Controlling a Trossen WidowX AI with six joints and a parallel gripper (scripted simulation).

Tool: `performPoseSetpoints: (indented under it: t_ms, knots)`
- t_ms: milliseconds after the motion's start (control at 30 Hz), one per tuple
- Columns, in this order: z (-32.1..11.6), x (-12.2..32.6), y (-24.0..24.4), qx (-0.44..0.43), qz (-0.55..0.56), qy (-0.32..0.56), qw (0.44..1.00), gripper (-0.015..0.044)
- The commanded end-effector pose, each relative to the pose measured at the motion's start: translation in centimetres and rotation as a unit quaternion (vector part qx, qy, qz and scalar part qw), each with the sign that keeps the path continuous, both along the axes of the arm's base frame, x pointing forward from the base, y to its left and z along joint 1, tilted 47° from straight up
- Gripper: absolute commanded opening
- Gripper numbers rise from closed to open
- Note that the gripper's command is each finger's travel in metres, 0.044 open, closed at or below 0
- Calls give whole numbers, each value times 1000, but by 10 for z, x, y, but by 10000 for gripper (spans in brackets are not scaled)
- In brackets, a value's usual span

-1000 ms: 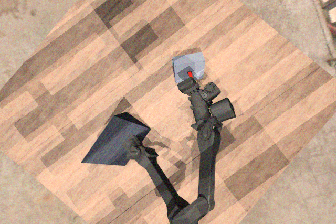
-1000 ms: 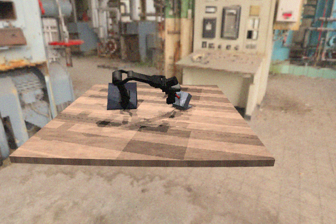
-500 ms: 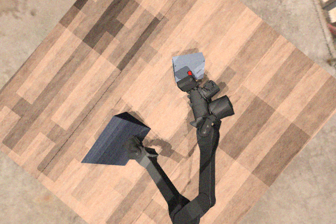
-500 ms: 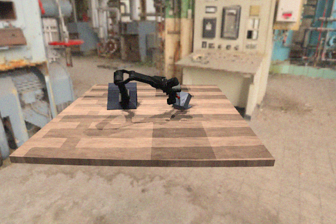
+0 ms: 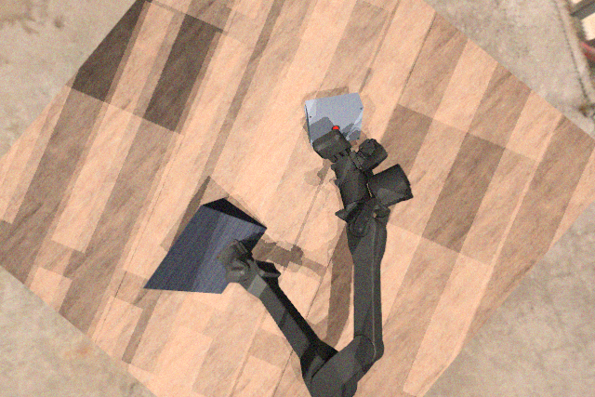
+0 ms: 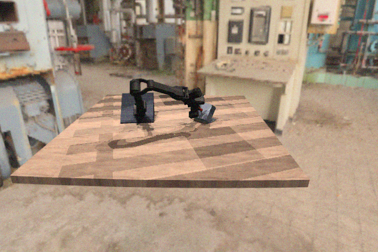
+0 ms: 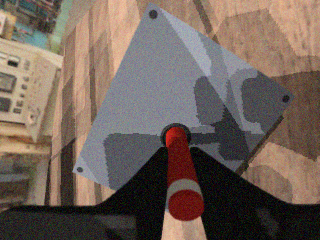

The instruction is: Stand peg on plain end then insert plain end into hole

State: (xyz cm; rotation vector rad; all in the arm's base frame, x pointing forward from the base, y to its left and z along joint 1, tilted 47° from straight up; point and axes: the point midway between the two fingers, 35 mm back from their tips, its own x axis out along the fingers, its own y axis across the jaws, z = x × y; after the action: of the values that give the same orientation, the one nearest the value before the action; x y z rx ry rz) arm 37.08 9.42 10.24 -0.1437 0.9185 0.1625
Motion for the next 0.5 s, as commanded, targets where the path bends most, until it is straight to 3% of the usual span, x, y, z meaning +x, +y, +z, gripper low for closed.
performPoseSetpoints:
  t_ms: [0,467]
  knots:
    - [-3,2,1,0,2,1,1000,0]
    - [-6,4,1,0,0,1,1000,0]
